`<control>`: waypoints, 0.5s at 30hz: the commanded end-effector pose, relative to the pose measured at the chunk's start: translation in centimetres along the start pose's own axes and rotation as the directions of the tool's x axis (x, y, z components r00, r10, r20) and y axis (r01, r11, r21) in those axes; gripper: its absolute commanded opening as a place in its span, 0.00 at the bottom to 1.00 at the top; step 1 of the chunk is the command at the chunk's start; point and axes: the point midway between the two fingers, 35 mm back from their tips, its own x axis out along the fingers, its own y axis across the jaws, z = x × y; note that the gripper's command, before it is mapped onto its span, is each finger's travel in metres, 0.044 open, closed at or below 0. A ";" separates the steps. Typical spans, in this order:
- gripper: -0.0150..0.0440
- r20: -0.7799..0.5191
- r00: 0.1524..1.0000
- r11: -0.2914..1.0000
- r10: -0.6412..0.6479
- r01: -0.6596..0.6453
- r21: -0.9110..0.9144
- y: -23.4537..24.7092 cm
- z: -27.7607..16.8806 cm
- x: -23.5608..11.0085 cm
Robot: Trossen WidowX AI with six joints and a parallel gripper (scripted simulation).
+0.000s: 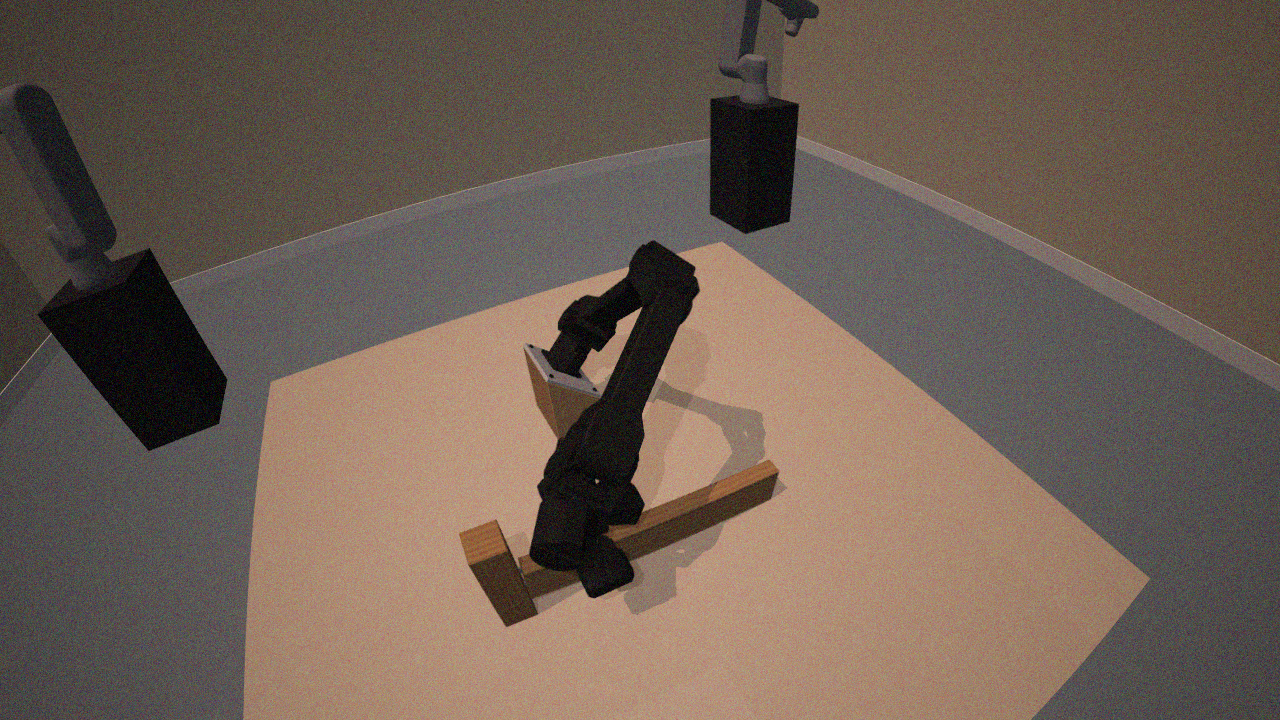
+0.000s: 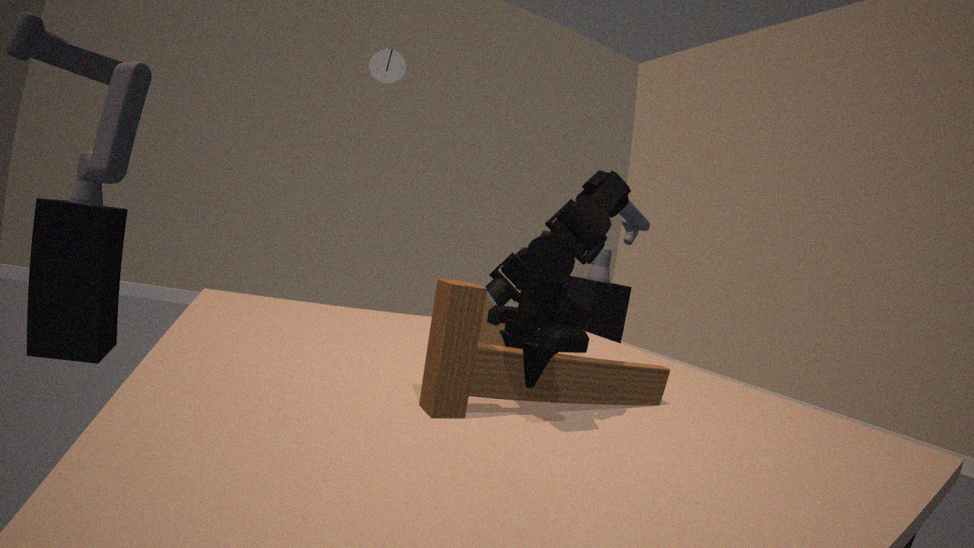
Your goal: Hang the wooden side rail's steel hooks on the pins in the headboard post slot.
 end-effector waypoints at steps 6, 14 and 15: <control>0.25 -0.007 1.000 1.000 -0.006 0.006 0.006 0.0 -0.4 -0.1; 0.25 -0.007 1.000 1.000 -0.006 0.006 0.006 0.0 -0.4 0.1; 0.25 -0.007 1.000 1.000 -0.006 0.006 0.006 0.0 -0.4 0.1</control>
